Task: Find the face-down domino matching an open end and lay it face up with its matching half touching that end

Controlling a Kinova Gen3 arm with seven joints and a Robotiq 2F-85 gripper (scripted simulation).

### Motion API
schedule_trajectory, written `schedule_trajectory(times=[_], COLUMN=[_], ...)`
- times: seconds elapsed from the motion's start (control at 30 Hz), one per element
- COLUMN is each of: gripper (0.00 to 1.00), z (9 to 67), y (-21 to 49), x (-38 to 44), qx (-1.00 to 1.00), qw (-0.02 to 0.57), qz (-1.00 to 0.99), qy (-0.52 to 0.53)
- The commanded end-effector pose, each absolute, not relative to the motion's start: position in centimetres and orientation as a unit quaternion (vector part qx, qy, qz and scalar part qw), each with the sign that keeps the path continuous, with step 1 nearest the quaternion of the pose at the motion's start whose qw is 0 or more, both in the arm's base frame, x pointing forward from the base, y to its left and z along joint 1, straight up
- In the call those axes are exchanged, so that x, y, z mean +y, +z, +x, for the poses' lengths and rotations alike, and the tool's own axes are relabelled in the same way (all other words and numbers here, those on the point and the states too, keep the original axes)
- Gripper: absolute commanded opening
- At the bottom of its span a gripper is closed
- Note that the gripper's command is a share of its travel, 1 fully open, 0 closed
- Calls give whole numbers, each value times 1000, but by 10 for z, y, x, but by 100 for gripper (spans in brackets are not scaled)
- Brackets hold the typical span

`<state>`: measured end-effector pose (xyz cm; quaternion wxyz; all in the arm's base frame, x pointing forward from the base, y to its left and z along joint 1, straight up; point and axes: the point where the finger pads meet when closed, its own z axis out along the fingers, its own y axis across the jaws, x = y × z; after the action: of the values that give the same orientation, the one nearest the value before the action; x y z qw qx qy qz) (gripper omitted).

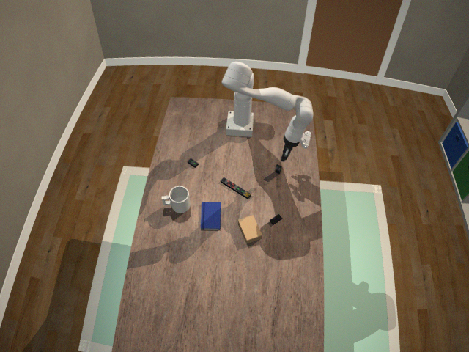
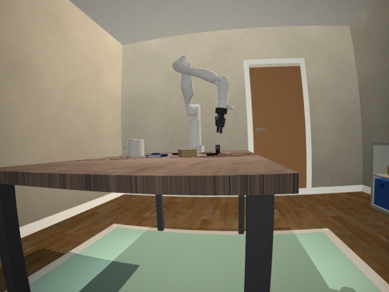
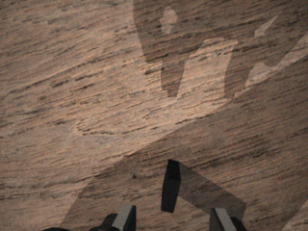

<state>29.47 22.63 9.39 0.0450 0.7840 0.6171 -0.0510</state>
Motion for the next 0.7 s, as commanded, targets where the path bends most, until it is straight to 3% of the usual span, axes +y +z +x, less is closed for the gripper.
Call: schedule_trajectory(times=[0.0,0.67], gripper=[48,48], z=[294,289], y=[93,78], x=[226,222], qx=[596,365], qw=[45,41], qz=[800,930], qy=[-48,-30])
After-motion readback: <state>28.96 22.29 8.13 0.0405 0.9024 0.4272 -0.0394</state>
